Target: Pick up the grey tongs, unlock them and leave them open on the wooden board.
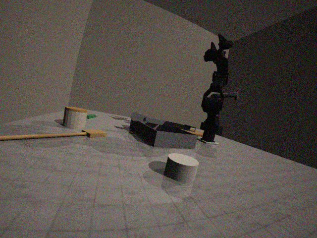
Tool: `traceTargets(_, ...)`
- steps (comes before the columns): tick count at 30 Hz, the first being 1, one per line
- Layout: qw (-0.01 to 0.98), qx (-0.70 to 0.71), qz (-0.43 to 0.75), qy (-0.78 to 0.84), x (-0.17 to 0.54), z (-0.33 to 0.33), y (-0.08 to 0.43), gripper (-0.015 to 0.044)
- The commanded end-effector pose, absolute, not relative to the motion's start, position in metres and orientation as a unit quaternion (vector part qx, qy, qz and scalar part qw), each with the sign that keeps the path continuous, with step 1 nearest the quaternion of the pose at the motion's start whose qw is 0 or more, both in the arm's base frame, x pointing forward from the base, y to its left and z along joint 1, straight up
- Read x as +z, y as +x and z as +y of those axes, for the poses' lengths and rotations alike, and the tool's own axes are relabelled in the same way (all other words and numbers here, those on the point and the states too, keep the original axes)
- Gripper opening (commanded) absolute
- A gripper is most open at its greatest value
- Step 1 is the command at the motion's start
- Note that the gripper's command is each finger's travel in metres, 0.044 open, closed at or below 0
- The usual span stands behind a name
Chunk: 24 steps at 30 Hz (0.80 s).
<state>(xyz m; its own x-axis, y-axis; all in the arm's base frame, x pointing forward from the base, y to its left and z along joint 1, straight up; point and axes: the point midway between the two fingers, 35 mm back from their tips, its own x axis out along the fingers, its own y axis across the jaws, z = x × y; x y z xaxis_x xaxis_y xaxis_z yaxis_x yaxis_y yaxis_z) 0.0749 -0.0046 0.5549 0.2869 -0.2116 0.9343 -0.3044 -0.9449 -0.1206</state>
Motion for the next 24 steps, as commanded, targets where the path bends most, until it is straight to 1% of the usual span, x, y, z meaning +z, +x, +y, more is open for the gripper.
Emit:
traceTargets(1, 0.038, 0.578, -0.160, 0.800, 0.555, -0.006, 0.073, 0.0426)
traceTargets(2, 0.034, 0.581, -0.161, 0.797, 0.557, -0.007, 0.070, 0.0440)
traceTargets(6, -0.010, 0.609, -0.166, 0.775, 0.565, -0.026, 0.043, 0.0440)
traceTargets(9, -0.063, 0.627, -0.170, 0.758, 0.569, -0.052, 0.023, 0.0440)
traceTargets(15, -0.149, 0.635, -0.190, 0.734, 0.567, -0.105, 0.002, 0.0440)
traceTargets(20, -0.241, 0.615, -0.235, 0.713, 0.554, -0.169, 0.002, 0.0440)
traceTargets(24, -0.316, 0.579, -0.260, 0.705, 0.536, -0.214, 0.020, 0.0440)
